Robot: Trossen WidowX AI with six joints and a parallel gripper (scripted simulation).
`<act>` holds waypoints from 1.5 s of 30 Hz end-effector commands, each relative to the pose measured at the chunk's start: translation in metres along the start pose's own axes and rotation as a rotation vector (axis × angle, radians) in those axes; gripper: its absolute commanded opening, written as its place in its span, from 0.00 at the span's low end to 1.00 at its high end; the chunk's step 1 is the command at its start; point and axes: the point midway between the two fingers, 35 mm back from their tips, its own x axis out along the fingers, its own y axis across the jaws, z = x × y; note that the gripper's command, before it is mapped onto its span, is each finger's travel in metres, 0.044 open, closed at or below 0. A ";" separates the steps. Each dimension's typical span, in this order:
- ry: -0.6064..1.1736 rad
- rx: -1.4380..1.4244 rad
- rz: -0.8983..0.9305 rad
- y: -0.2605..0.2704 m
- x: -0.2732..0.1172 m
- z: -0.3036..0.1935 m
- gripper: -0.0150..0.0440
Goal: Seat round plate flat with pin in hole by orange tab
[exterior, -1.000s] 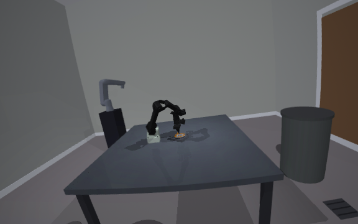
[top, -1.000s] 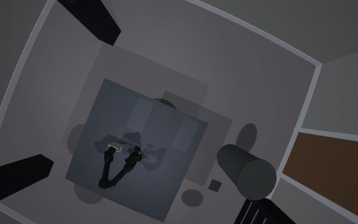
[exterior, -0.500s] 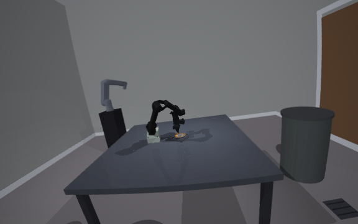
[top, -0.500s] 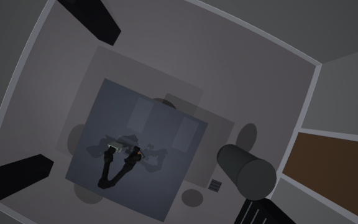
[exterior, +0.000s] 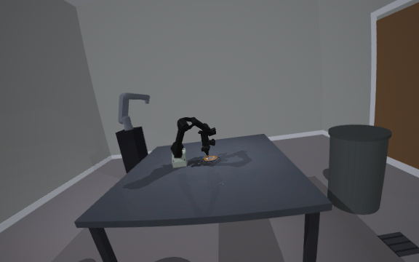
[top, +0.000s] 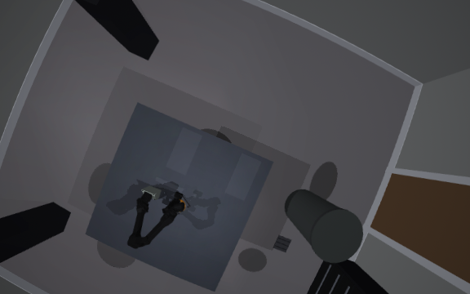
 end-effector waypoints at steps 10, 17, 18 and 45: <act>0.015 -0.011 -0.010 -0.008 0.003 -0.013 0.25; 0.015 -0.011 -0.010 -0.011 0.003 -0.016 0.25; 0.015 -0.011 -0.010 -0.011 0.003 -0.016 0.25; 0.015 -0.012 -0.011 -0.024 0.002 -0.024 0.25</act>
